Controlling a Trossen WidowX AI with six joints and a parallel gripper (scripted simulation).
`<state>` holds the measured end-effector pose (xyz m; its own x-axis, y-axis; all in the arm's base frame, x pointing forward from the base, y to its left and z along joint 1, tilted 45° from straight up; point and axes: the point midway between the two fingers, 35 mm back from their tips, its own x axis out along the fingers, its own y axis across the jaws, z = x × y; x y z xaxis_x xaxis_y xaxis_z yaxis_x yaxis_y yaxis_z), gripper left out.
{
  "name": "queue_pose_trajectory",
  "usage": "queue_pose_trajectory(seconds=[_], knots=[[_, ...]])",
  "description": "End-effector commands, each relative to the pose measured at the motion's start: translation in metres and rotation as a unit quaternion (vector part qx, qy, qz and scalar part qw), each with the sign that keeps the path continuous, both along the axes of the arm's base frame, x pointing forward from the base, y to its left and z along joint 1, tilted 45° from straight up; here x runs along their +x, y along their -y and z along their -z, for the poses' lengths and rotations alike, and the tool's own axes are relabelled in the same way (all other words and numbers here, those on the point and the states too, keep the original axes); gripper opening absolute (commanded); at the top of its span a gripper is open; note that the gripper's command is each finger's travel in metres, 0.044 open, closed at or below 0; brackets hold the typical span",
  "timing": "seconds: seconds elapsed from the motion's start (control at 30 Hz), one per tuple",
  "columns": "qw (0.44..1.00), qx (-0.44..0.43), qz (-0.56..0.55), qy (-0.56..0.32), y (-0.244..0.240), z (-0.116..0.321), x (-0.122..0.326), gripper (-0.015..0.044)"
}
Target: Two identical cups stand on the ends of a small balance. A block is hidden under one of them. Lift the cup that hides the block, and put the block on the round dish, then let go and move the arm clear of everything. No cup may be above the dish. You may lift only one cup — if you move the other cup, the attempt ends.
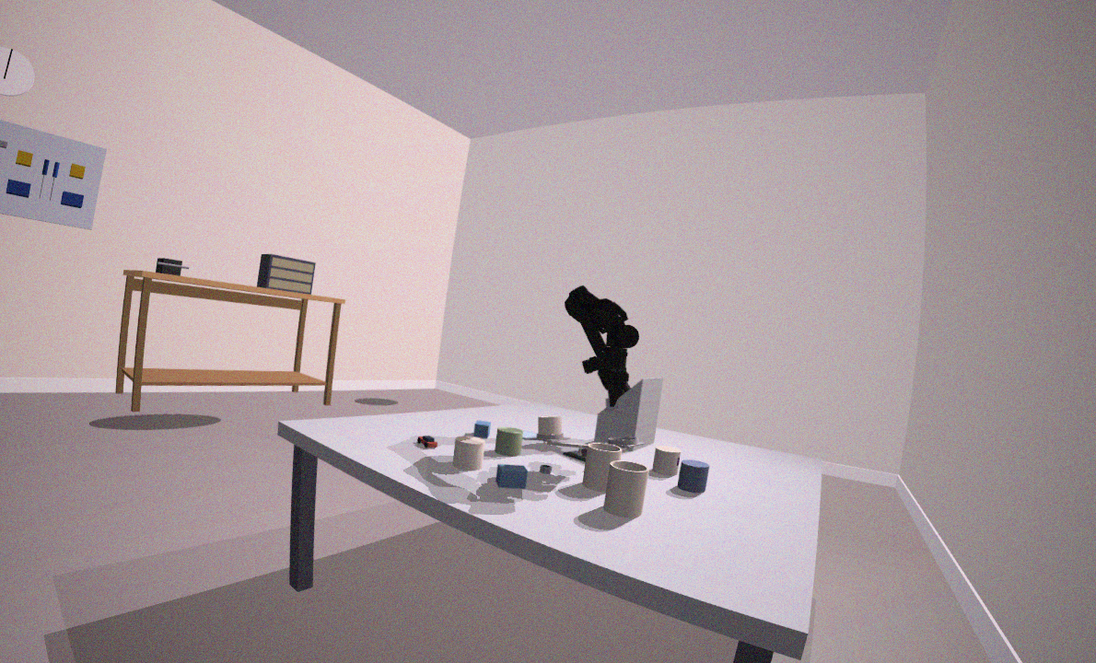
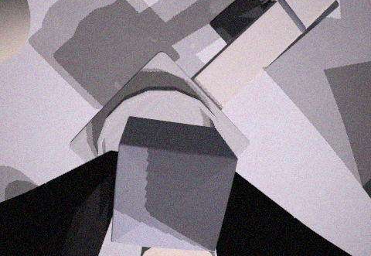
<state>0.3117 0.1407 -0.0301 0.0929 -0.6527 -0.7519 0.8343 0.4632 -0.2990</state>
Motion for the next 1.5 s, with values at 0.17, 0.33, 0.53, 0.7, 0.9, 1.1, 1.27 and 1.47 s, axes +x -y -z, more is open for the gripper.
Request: queue_pose_trajectory(seconds=[0.17, 0.33, 0.53, 0.7, 0.9, 1.1, 1.27, 1.47], knots=[[1.000, 0.018, -0.013, -0.003, 0.032, -0.025, 0.016, 0.0000], [1.000, 0.026, -0.014, -0.001, 0.059, -0.041, 0.024, 0.0000], [0.999, 0.030, -0.014, 0.003, 0.094, -0.061, 0.029, 0.0000], [0.999, 0.031, -0.020, 0.003, 0.118, -0.074, 0.029, 0.0000], [0.999, 0.030, -0.026, 0.004, 0.148, -0.089, 0.026, 0.0000], [0.999, 0.030, -0.027, 0.004, 0.181, -0.106, 0.020, 0.0000], [0.999, 0.026, -0.023, 0.010, 0.208, -0.119, 0.012, 0.0000], [1.000, 0.018, -0.010, 0.022, 0.237, -0.132, 0.002, 0.0000]])
